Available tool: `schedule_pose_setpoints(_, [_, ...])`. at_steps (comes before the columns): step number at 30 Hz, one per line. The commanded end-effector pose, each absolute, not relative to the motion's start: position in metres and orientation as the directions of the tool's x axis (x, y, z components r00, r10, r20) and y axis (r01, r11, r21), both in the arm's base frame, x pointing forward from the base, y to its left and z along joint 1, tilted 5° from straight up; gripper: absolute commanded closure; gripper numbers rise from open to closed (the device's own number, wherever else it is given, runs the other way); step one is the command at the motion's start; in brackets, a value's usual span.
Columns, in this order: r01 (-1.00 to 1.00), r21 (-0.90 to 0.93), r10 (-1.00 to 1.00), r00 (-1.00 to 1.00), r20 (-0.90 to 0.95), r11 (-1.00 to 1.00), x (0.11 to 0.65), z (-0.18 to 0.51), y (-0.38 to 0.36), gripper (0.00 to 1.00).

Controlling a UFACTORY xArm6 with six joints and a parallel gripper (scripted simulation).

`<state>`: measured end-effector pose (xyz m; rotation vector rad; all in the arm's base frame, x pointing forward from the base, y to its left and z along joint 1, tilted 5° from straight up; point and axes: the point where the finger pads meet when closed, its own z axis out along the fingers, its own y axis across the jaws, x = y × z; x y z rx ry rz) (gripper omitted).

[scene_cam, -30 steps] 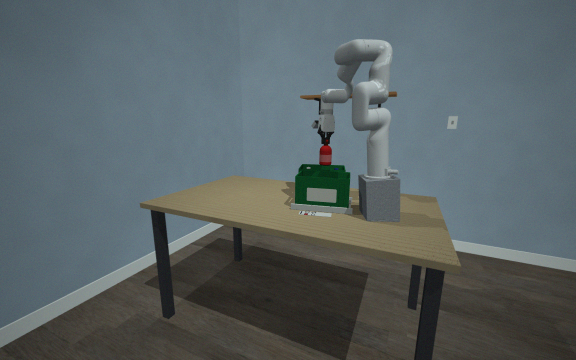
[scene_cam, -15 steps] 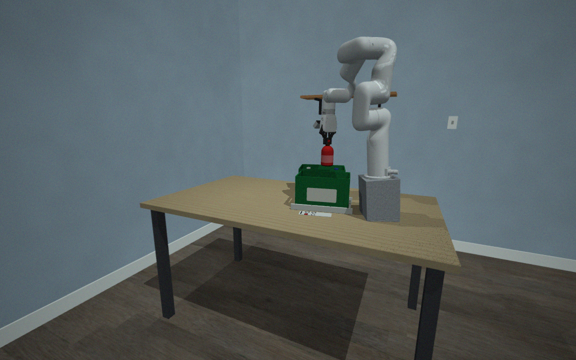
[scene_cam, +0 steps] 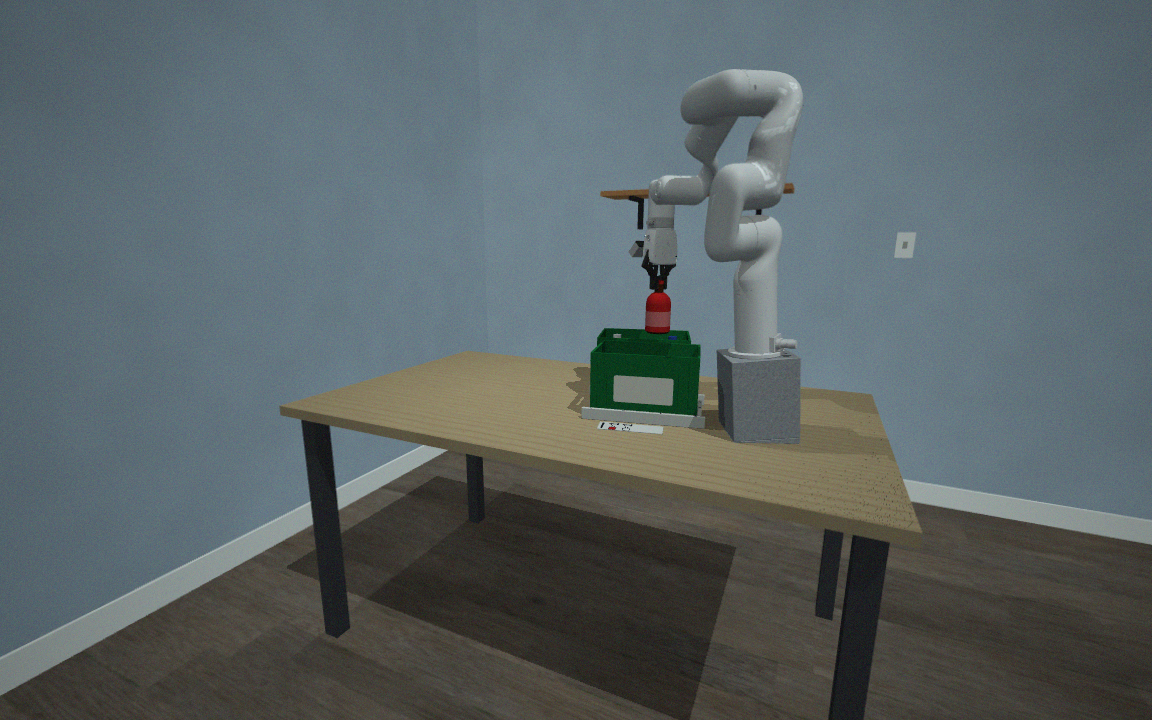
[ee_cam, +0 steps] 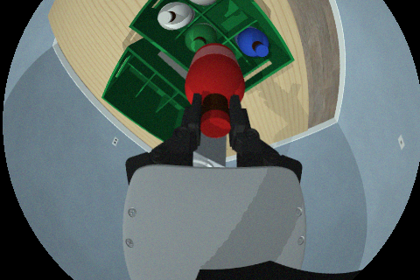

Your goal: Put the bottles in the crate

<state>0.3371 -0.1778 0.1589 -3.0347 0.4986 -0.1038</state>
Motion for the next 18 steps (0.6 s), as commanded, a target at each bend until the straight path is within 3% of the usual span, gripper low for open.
schedule_pose_setpoints(1, [-0.317, -0.073, -0.321, 0.945, 0.061, -0.946, 0.332, 0.161, -0.173, 1.00])
schedule_pose_setpoints(18, [-0.317, -0.073, -0.321, 0.945, 0.061, -0.946, 0.308, 0.160, -0.154, 1.00])
